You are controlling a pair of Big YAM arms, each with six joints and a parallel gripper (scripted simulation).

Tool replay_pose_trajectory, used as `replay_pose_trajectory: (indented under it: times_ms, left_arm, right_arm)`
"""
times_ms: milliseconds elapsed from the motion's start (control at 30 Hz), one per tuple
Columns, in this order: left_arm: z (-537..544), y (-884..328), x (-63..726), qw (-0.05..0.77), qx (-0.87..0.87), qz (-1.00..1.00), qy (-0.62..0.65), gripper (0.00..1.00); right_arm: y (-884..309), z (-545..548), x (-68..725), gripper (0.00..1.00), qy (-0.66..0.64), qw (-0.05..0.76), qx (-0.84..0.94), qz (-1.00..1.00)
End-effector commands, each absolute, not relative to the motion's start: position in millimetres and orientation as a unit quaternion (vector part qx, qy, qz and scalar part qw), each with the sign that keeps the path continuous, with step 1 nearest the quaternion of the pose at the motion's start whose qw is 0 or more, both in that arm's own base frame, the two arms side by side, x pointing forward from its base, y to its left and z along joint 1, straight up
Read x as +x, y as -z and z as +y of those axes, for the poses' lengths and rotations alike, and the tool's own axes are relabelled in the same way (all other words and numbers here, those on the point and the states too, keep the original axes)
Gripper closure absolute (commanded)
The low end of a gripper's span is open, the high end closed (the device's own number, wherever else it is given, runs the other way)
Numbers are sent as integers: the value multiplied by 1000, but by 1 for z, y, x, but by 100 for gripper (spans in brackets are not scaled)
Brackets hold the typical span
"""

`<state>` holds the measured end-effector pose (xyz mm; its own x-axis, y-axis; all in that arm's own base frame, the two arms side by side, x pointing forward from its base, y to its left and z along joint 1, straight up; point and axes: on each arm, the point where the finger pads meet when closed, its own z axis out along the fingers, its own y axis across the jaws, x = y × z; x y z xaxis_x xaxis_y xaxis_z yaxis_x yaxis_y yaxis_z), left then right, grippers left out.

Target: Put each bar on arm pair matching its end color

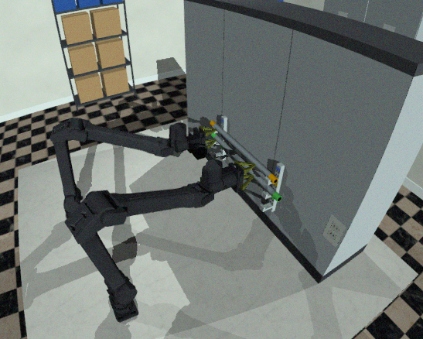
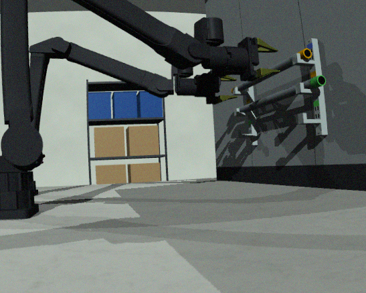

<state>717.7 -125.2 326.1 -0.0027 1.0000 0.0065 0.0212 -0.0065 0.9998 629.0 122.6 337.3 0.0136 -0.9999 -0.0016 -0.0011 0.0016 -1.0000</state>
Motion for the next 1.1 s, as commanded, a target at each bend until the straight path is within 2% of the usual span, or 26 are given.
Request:
replay_pose_trajectory:
  times_ms: [0,1067]
  left_arm:
    - [-131,-376,705,523,479,485,-512,41]
    - [-136,-360,693,528,474,482,-514,41]
  right_arm:
    - [-373,127,617,42,508,527,-483,481]
    - [-348,123,607,42,508,527,-483,481]
